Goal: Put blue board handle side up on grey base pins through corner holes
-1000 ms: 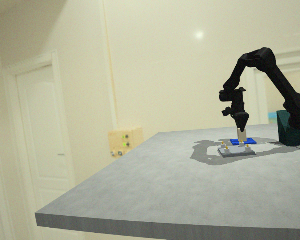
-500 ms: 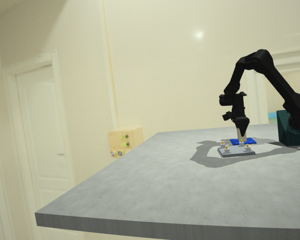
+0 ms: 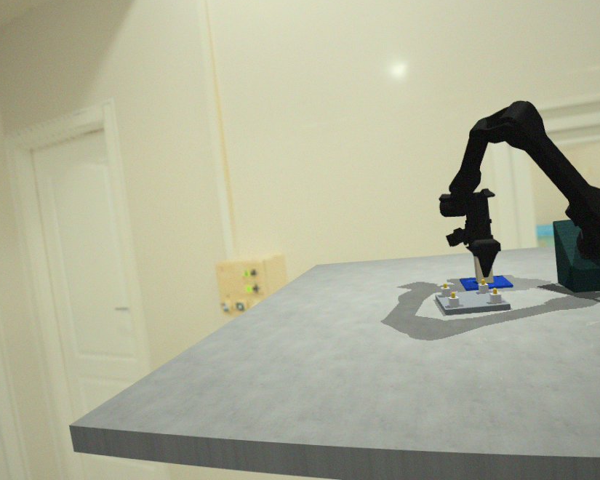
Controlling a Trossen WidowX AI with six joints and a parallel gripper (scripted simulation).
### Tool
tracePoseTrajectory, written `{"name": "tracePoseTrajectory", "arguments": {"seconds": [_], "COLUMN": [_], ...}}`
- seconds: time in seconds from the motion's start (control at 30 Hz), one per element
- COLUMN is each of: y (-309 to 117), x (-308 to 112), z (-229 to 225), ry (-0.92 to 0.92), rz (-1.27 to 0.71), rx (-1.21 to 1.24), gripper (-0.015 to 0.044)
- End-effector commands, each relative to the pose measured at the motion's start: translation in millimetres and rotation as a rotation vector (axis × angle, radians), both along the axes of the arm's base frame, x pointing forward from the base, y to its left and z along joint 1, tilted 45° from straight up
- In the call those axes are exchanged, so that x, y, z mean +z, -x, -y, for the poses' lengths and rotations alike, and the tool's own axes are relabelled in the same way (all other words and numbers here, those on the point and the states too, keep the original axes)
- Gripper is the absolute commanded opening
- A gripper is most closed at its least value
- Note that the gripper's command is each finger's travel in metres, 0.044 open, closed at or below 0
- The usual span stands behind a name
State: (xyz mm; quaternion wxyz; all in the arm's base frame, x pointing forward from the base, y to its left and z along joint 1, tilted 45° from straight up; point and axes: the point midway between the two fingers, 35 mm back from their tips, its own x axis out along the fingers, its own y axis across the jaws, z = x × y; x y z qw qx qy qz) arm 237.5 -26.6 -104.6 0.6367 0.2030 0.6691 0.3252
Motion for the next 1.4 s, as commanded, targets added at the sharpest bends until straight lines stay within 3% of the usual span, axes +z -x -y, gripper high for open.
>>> {"name": "tracePoseTrajectory", "arguments": {"seconds": [0.0, 0.3, 0.47, 1.37], "y": [1.1, 1.1, -0.3, -8.0], "x": [-0.3, -0.3, 3.5, 51.4], "z": [-1.2, -1.2, 3.2, 50.9], "ry": [-0.004, -0.004, -0.003, 0.0], "rz": [-0.005, -0.005, -0.005, -0.005], "rx": [-0.005, -0.005, -0.005, -0.005], "gripper": [0.0204, 0.0124, 0.0, 0.0]}}
